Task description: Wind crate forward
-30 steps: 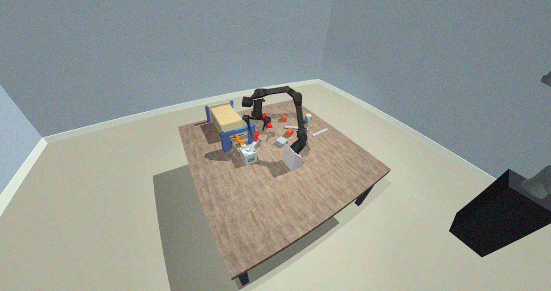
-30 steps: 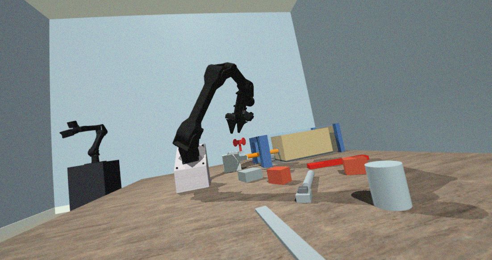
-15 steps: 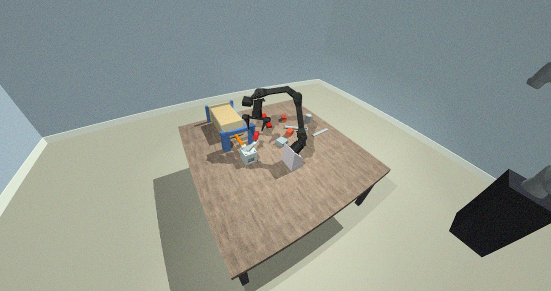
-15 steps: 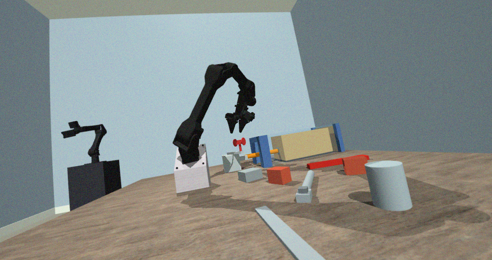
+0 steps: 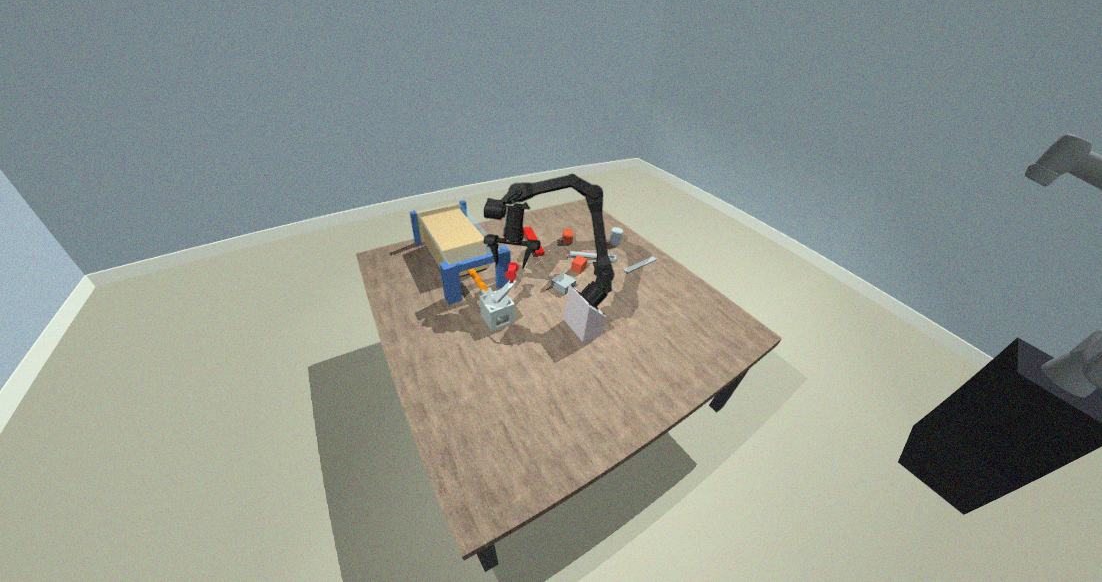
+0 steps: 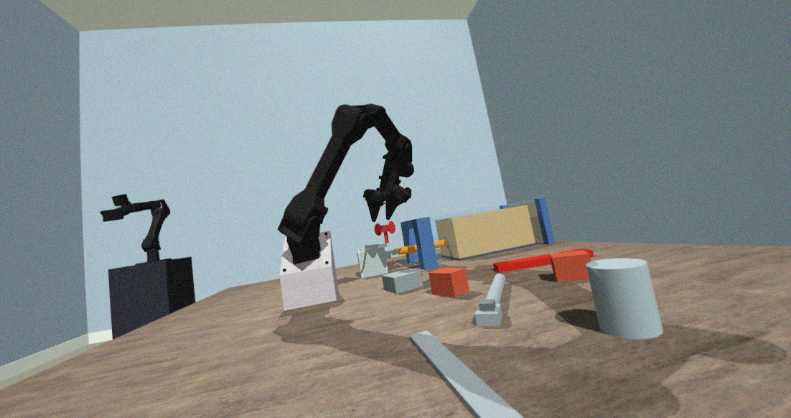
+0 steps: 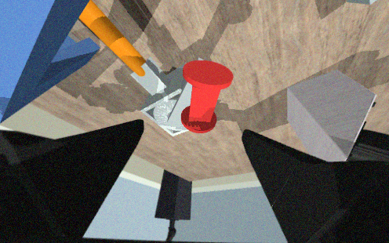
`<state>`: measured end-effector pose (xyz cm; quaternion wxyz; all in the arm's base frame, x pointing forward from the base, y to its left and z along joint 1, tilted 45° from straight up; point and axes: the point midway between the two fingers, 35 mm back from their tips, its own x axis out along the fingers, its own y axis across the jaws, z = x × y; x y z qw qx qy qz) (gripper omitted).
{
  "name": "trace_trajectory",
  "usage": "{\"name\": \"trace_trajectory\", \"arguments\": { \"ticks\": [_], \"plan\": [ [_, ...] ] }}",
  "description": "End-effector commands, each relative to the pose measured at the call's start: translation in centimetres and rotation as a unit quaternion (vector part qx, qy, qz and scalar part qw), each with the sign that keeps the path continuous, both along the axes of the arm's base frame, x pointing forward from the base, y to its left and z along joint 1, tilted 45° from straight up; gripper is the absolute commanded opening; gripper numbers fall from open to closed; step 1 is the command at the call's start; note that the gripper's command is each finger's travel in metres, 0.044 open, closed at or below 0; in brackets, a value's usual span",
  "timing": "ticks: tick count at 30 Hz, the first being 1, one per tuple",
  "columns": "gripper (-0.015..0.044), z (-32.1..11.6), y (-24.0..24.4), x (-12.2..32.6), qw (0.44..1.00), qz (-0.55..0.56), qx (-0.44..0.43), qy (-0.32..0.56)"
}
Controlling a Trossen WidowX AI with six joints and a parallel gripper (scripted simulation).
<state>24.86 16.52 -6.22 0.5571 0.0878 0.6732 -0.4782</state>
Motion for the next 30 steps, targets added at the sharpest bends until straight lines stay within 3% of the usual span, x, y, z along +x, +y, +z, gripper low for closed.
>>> {"name": "trace_trajectory", "arguments": {
  "ticks": [1,30],
  "plan": [
    [0.0440,-0.6,-0.8,-0.3,1.000,0.000,-0.004,0.005],
    [0.0440,-3.1,-3.5,-0.7,1.000,0.001,-0.005,0.004]
  ]
}}
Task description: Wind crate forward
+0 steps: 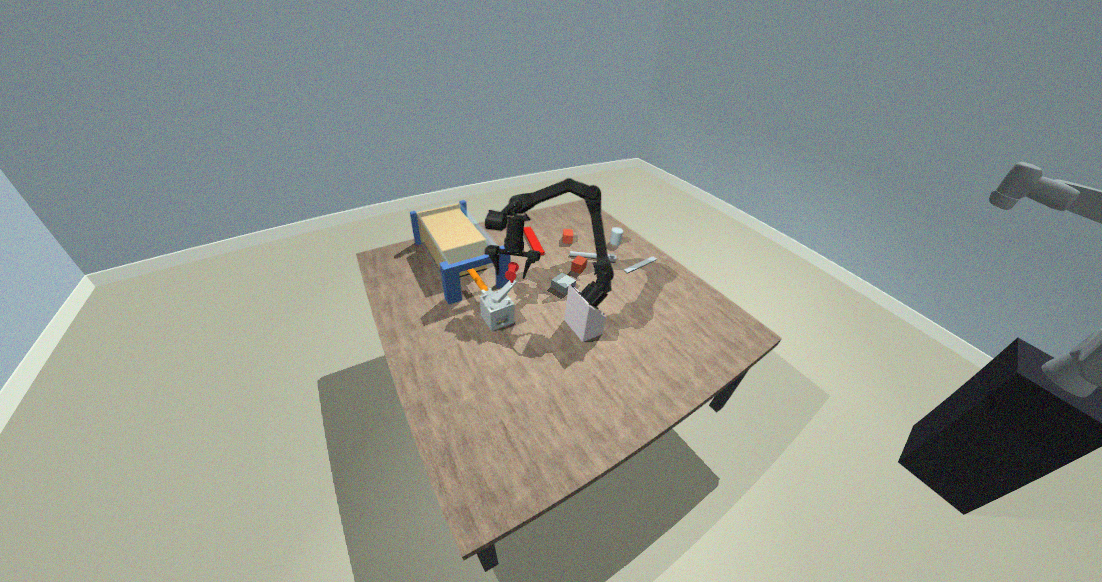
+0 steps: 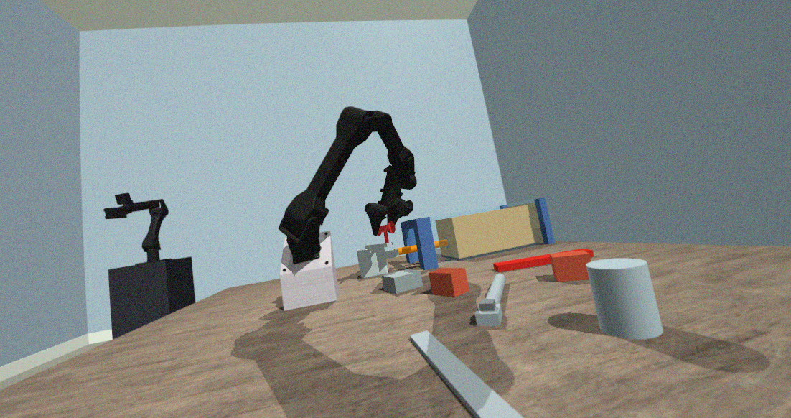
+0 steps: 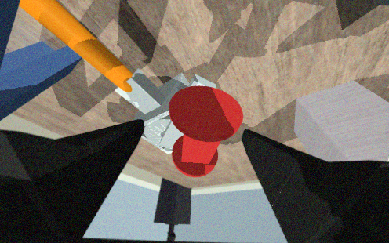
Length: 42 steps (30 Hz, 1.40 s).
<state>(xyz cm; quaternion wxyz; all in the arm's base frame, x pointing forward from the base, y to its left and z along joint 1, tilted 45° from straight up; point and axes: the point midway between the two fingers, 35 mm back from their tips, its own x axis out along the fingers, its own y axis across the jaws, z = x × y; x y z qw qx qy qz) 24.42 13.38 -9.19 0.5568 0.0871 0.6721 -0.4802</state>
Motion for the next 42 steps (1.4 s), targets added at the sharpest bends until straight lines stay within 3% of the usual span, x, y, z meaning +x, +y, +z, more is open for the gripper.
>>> {"name": "trace_trajectory", "arguments": {
  "ticks": [1,16,42],
  "plan": [
    [0.0414,0.00,0.00,0.00,1.000,0.000,0.000,0.000],
    [0.0020,0.00,0.00,0.00,1.000,0.000,0.000,0.000],
    [0.0000,-0.48,-0.01,0.53,1.000,0.001,-0.003,0.004]
  ]
}}
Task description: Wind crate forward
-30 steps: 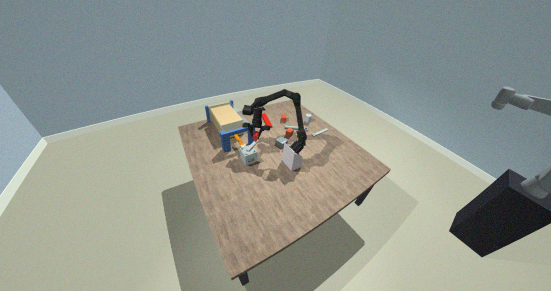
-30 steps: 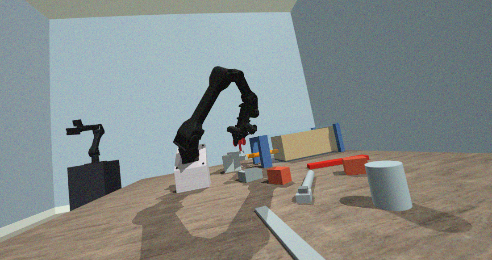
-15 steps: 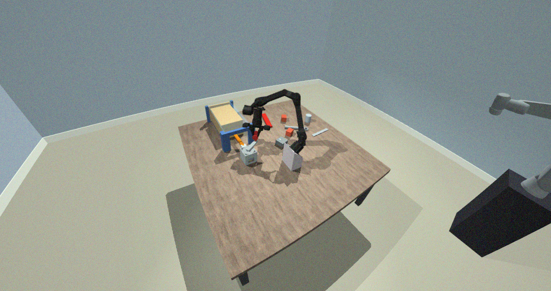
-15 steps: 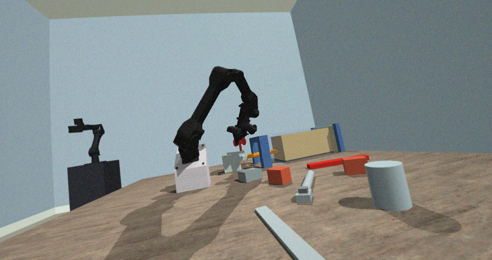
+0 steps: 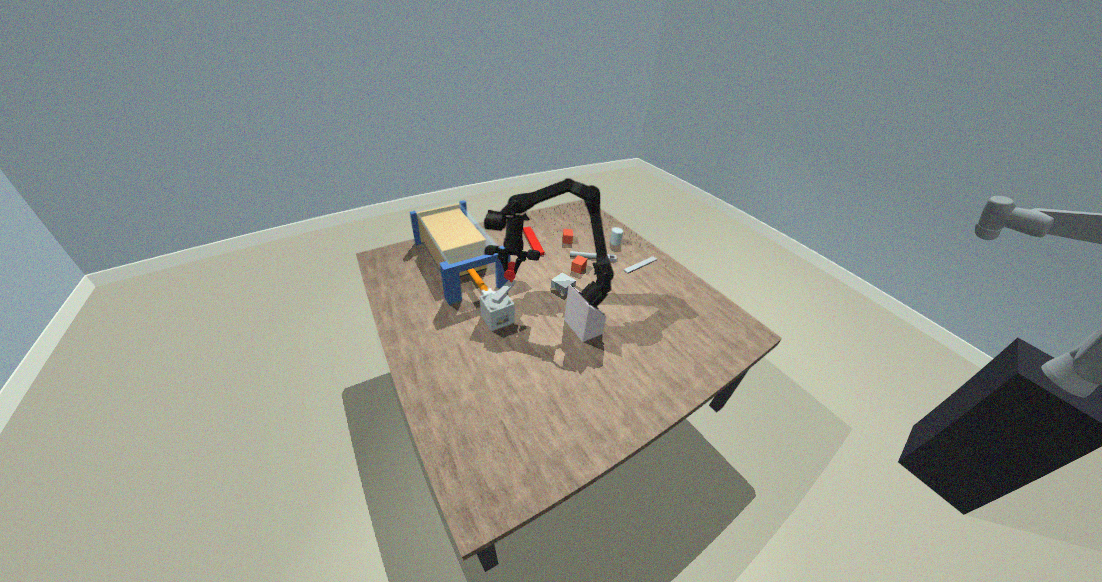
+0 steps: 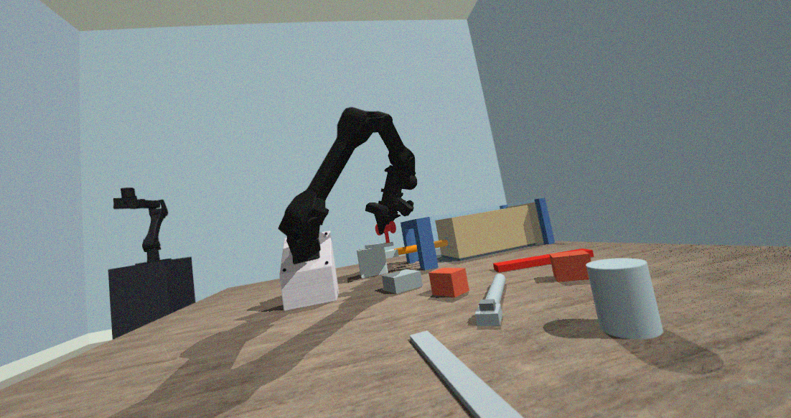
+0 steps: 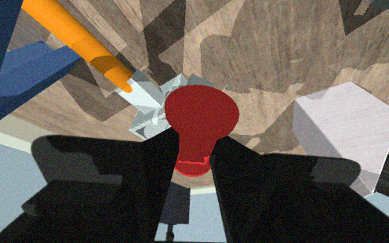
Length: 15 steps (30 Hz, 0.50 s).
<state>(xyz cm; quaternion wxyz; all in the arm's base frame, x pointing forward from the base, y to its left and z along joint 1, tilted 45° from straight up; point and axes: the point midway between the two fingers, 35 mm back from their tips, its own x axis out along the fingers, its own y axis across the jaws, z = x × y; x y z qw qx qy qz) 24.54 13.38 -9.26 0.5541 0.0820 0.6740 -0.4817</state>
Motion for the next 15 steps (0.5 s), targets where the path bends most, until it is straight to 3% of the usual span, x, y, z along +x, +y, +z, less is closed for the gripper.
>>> {"name": "trace_trajectory", "arguments": {
  "ticks": [1,15],
  "plan": [
    [0.0000,-0.5,0.0,0.5,1.000,0.000,0.000,-0.002],
    [0.0000,-1.4,0.9,2.0,1.000,0.000,0.000,-0.002]
  ]
}}
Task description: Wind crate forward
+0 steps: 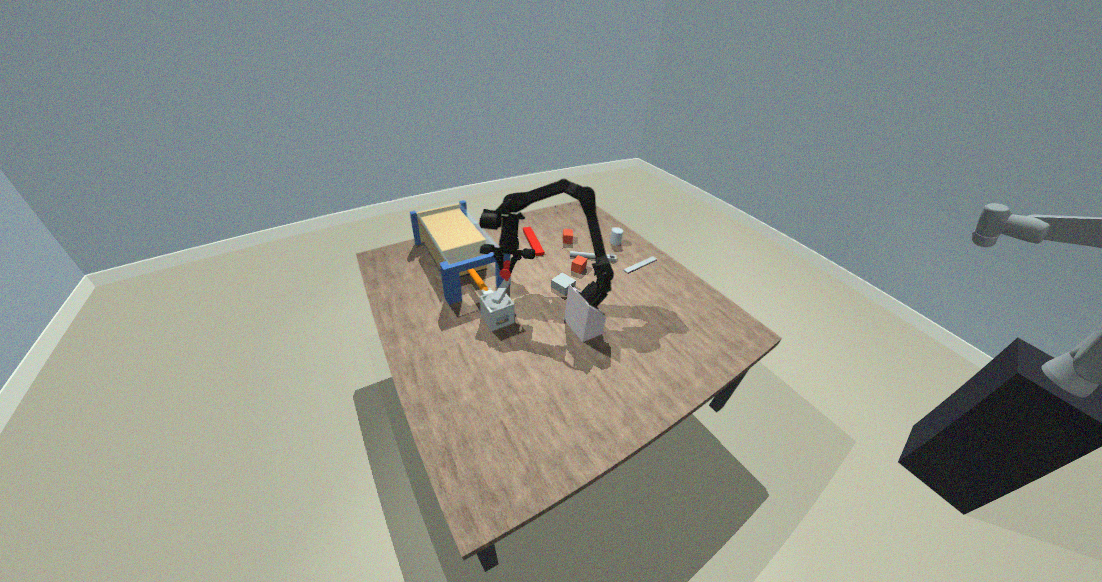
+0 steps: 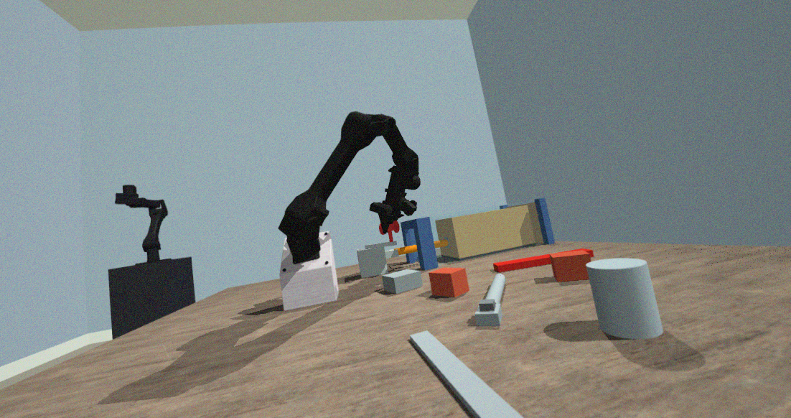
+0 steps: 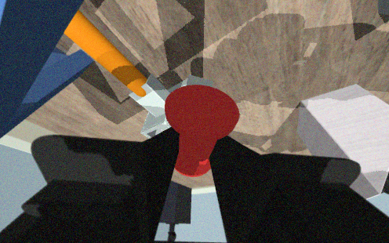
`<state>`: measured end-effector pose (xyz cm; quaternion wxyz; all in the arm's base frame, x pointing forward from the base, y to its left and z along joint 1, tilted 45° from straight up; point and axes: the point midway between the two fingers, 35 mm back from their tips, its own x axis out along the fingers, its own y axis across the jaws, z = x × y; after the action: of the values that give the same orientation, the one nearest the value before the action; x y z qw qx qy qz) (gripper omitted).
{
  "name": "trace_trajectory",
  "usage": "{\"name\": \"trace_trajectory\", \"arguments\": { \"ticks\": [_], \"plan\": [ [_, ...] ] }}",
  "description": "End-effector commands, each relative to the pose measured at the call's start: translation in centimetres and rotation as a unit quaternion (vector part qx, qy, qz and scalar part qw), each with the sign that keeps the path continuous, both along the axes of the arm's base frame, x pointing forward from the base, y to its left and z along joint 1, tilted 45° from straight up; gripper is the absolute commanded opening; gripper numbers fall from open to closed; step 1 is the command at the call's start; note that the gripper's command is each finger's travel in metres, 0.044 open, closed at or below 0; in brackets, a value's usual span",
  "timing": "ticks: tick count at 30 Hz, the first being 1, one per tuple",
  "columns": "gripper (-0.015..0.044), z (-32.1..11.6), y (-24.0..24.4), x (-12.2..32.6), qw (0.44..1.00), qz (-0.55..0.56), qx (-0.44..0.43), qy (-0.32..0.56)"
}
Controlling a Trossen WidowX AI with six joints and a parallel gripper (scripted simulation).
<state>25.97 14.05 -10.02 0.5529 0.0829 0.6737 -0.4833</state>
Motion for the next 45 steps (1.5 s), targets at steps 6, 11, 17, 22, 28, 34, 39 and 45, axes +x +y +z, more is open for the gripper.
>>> {"name": "trace_trajectory", "arguments": {
  "ticks": [6,11,17,22,28,34,39,45],
  "plan": [
    [0.0000,-1.1,0.7,1.2,1.000,0.002,0.001,-0.003],
    [0.0000,-1.6,1.2,1.7,1.000,0.002,0.001,-0.003],
    [0.0000,-2.2,1.7,2.2,1.000,0.002,0.001,-0.003],
    [0.0000,-2.7,2.3,2.6,1.000,0.002,0.002,-0.003],
    [0.0000,-3.3,2.9,2.9,1.000,0.002,0.002,-0.004],
    [0.0000,-3.9,3.6,3.2,1.000,0.002,0.002,-0.004],
    [0.0000,-4.5,4.1,3.3,1.000,0.002,0.002,-0.004],
    [0.0000,-5.1,4.8,3.4,1.000,0.002,0.003,-0.004]
  ]
}}
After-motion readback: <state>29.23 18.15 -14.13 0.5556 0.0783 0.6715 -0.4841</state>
